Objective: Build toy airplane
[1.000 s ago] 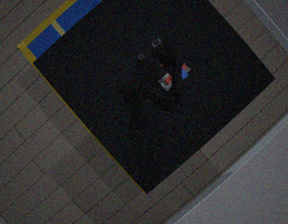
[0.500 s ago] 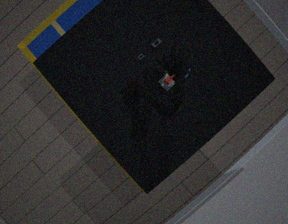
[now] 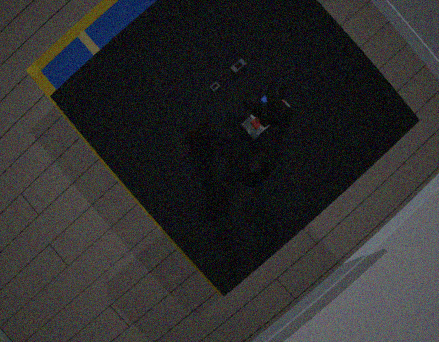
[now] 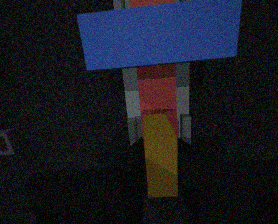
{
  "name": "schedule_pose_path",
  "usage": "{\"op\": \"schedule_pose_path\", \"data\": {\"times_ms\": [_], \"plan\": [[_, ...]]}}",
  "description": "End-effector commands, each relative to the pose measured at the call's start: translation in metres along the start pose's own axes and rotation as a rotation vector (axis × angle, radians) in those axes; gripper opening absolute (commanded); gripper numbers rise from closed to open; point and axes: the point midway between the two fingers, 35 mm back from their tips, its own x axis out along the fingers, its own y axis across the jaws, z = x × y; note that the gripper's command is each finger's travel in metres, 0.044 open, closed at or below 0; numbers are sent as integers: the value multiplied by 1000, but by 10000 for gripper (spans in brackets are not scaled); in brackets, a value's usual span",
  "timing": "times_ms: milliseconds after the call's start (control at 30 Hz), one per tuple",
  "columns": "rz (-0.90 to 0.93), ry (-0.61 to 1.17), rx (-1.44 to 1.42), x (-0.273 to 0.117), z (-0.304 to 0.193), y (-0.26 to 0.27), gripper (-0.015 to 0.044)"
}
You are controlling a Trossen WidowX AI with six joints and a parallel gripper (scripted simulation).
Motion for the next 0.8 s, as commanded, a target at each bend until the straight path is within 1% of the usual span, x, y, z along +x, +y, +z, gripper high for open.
{"op": "schedule_pose_path", "data": {"times_ms": [0,67,100,767], "plan": [[-10,5,-8,3,-5,-8,0],[-10,5,-8,3,-5,-8,53],[-10,5,-8,3,-5,-8,66],[-10,5,-8,3,-5,-8,66]]}}
